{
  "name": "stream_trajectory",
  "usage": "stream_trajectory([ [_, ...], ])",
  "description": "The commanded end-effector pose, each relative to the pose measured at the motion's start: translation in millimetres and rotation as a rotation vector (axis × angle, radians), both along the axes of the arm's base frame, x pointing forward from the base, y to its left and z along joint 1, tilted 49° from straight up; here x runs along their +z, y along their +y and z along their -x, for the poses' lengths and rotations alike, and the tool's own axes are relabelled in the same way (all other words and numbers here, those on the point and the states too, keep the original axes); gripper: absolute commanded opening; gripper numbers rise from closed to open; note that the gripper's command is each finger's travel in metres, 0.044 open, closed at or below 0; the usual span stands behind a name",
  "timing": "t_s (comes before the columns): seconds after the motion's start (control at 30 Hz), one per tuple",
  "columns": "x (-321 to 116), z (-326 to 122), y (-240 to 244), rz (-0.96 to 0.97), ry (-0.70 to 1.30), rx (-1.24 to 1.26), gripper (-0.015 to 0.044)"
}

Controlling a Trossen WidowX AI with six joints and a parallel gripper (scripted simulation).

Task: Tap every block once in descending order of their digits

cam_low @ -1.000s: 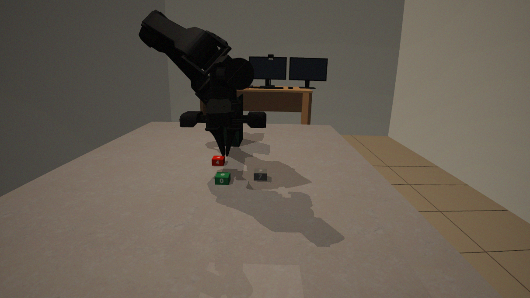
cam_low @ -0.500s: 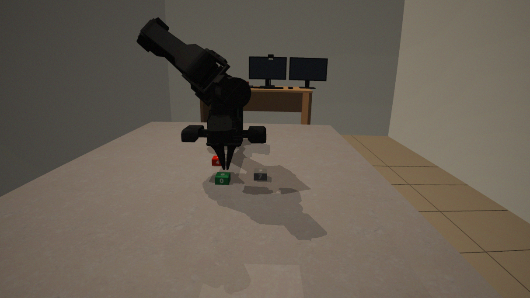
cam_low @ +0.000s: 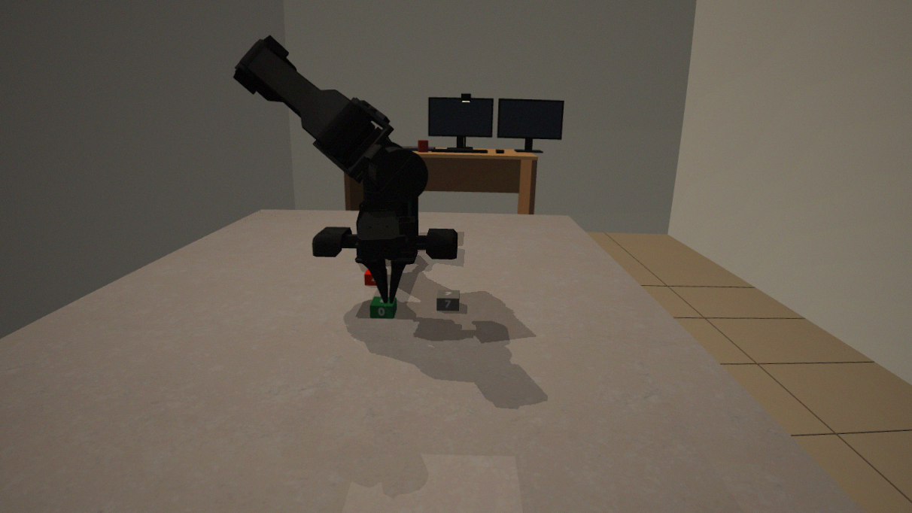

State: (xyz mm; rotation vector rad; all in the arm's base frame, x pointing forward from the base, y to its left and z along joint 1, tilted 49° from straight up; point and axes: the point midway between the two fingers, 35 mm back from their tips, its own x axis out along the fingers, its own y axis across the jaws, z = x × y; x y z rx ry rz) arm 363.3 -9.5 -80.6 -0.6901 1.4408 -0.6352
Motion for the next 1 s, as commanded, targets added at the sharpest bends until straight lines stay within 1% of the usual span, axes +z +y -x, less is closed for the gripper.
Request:
stream_trajectory([
  [0.0,9.1,1.1,9.8,0.002,0.004,0.0,0.002],
  [0.07,18.4,2.8,19.4,0.005,0.009,0.0,0.002],
  [0.2,18.4,2.8,19.4,0.005,0.009,0.0,0.002],
  [0.27,14.1,6.5,31.1,-0.003,0.008,0.004,0.0072],
  [0.4,-10.1,36.9,93.9,-0.036,0.012,0.015,0.0178],
  [0.47,-18.6,52.2,115.3,-0.04,0.014,0.015,0.023],
  [0.67,-45.2,121.0,178.0,-0.014,0.014,0.002,0.0387],
  [0.7,-46.8,126.6,181.5,-0.01,0.013,0.0,0.04],
  [0.97,-47.3,128.3,182.6,-0.009,0.012,0.0,0.04],
])
